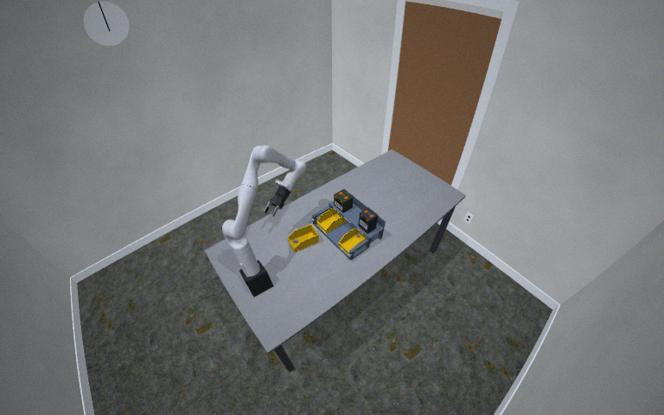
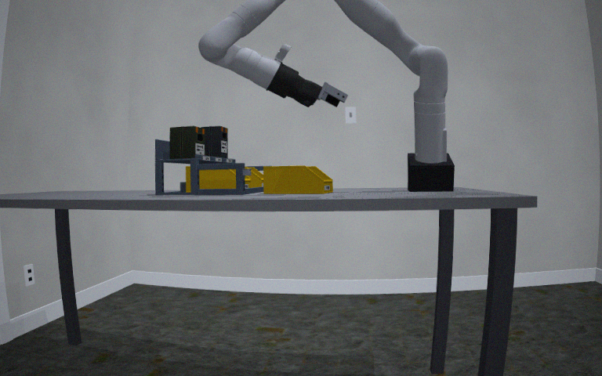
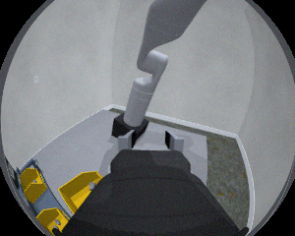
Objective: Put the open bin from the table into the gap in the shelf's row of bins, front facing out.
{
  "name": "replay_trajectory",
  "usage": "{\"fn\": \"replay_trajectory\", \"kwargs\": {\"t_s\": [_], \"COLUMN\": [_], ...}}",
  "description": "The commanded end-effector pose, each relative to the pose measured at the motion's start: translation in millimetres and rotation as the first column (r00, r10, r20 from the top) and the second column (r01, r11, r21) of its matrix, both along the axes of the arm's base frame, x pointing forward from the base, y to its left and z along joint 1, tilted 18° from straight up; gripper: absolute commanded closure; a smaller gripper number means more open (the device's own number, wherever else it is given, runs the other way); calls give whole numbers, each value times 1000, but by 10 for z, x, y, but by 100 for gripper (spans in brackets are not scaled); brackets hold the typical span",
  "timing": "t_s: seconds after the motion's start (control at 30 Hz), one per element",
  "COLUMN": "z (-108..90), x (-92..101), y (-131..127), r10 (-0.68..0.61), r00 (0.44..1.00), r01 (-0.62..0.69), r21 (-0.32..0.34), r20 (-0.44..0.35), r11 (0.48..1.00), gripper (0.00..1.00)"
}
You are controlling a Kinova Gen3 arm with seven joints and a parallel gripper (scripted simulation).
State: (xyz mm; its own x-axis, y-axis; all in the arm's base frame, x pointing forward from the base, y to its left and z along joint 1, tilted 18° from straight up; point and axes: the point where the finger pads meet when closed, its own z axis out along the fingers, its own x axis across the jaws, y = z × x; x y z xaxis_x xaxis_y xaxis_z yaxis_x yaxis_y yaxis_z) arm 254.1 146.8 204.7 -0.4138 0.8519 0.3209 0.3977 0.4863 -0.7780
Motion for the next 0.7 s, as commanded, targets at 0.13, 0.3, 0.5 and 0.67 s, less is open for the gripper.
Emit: {"fn": "replay_trajectory", "kwargs": {"t_s": [0.13,0.3,0.5,0.67], "z": [-12,-39,-65,-104], "x": [6,12,18,28], "y": [-3,-2,0,4], "r10": [-11,-23,-36,-55], "r00": [1000,999,999,997], "r01": [11,23,35,53], "r21": [6,13,20,31], "r20": [12,24,36,54], "r11": [1000,1000,999,998], "gripper": [0,0,0,0]}}
